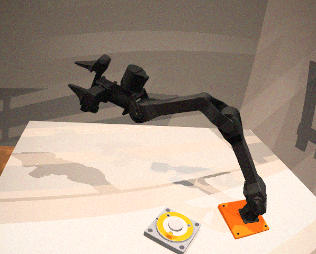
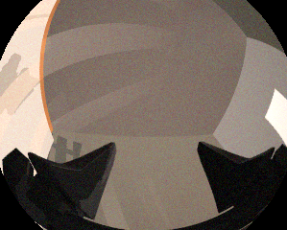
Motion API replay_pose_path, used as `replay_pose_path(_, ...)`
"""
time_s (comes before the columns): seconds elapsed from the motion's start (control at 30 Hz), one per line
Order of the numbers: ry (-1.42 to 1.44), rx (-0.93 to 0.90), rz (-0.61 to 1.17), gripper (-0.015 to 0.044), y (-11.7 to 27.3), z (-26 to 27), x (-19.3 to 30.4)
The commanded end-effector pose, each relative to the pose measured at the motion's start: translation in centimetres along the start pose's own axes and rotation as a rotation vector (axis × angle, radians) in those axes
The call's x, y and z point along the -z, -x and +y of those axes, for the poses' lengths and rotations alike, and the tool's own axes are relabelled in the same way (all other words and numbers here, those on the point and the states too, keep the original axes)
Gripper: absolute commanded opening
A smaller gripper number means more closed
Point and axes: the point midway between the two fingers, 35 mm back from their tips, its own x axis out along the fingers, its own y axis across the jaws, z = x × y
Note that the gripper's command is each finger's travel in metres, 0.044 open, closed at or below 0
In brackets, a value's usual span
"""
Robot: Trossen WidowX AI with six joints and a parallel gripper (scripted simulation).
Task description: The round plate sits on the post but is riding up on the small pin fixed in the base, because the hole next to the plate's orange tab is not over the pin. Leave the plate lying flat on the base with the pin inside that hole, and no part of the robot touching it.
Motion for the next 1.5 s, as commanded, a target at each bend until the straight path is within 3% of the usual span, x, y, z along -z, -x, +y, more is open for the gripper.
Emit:
replay_pose_path(0.0, -0.021, -0.014, -0.004, 0.0374, 0.0, 0.2, -0.4)
replay_pose_path(0.13, -0.401, -0.310, -0.041, 0.0269, 0.7, 3.6, -7.9)
replay_pose_path(0.3, -0.623, -0.525, -0.023, 0.0138, 2.8, 5.5, -13.0)
replay_pose_path(0.47, -0.906, -0.884, 0.086, 0.0006, 8.7, 7.8, -20.6)
replay_pose_path(0.83, -1.114, -1.389, 0.450, 0.0000, 22.1, 8.4, -28.4)
replay_pose_path(0.97, -1.101, -1.585, 0.721, 0.0000, 29.9, 7.2, -30.1)
replay_pose_path(1.17, -0.995, -1.712, 1.048, 0.0000, 38.5, 4.7, -30.1)
replay_pose_path(1.47, -0.987, -1.716, 1.067, 0.0000, 39.3, 4.5, -30.0)
